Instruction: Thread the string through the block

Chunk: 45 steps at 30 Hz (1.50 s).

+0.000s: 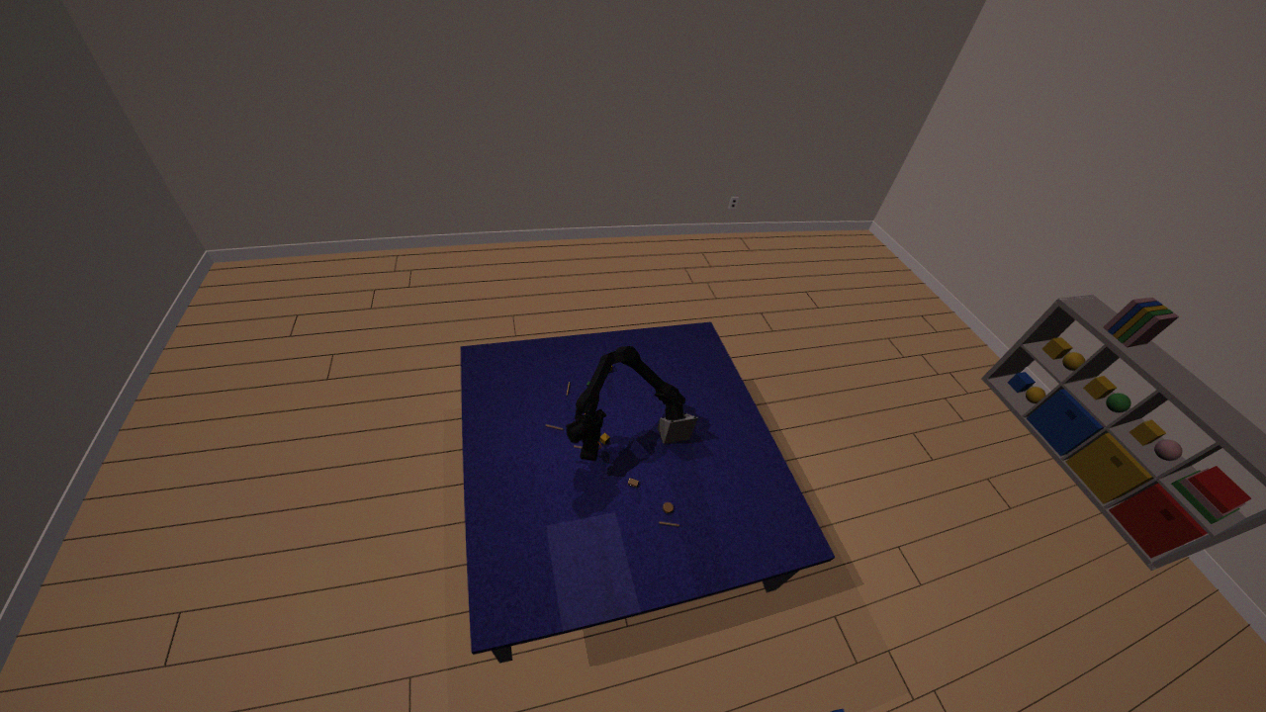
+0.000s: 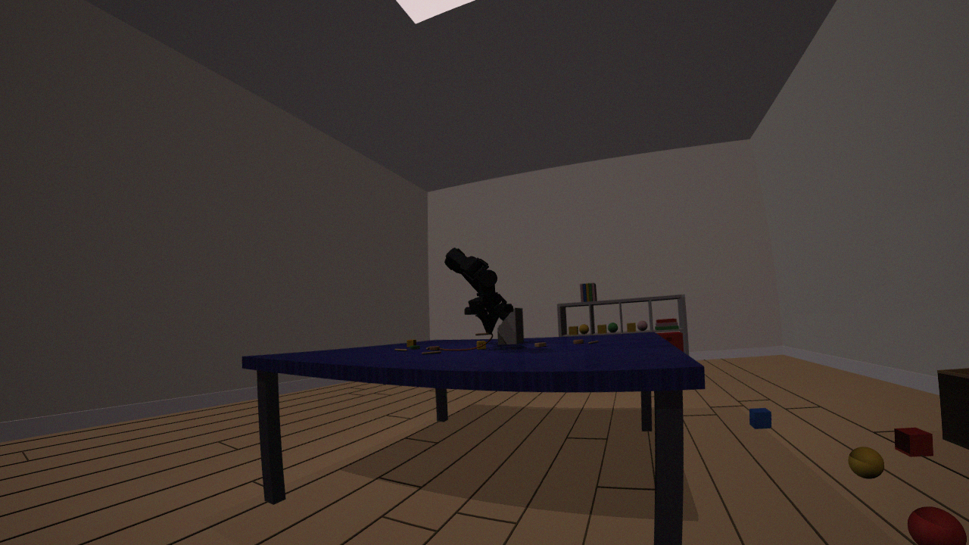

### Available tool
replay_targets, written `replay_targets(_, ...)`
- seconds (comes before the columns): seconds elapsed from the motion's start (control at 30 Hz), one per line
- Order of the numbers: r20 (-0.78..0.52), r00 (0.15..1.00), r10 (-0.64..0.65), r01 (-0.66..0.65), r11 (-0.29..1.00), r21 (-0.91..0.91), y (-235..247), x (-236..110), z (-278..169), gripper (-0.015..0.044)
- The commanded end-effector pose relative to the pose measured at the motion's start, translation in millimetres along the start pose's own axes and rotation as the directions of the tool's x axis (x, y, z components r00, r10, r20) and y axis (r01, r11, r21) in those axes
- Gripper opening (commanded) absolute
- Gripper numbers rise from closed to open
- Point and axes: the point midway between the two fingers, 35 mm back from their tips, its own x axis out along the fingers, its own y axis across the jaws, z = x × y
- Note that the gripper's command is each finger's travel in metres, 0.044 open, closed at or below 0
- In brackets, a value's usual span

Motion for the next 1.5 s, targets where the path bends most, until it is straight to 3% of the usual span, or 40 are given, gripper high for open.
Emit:
replay_targets(0.0,0.003,1.000,-0.001,0.001,0.991,0.131,-2.4,-0.5,4.7,0.0000)
replay_targets(0.3,0.004,1.000,-0.002,0.000,0.894,0.448,-7.0,-0.5,11.3,0.0000)
replay_targets(0.6,0.005,1.000,-0.002,-0.002,0.698,0.716,-11.8,-0.5,17.8,0.0000)
replay_targets(1.03,0.006,1.000,-0.003,-0.005,0.288,0.958,-19.1,-0.3,27.1,0.0000)
replay_targets(1.47,0.008,1.000,-0.004,-0.008,-0.189,0.982,-26.9,-0.2,36.2,0.0000)
